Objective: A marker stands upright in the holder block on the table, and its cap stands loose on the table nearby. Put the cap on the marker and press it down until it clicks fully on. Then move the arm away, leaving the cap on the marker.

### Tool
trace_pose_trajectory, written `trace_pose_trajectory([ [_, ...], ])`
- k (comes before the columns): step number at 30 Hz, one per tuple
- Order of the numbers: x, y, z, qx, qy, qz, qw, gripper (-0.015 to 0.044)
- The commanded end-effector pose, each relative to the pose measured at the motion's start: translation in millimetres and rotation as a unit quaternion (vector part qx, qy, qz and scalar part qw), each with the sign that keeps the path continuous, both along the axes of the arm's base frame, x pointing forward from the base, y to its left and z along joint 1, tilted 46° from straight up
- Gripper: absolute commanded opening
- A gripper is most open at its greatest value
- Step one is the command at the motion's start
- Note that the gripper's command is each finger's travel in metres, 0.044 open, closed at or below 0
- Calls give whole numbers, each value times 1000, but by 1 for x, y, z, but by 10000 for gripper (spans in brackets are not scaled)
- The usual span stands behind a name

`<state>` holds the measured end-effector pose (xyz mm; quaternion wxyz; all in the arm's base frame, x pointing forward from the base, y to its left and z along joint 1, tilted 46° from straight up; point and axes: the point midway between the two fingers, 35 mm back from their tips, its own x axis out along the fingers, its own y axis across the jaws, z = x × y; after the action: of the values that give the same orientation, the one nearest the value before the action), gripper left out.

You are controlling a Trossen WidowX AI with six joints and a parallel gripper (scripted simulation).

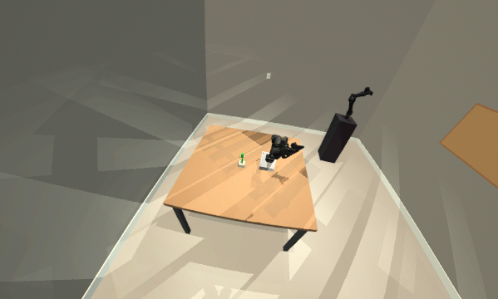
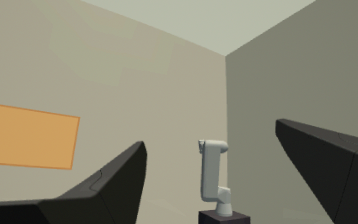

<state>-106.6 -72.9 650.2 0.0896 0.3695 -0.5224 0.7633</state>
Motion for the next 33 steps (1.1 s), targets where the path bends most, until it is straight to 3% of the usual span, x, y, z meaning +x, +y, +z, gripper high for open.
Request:
trace_pose_trajectory([
  [1,0,2,0,-1,1,-2,1000,374],
  [6,1,55,7,-49,22,-62,997,246],
  [17,47,213,-2,-202,65,-233,949,246],
  [22,75,254,-13,-246,81,-284,923,246],
  [33,198,353,-74,-398,147,-417,804,246],
])
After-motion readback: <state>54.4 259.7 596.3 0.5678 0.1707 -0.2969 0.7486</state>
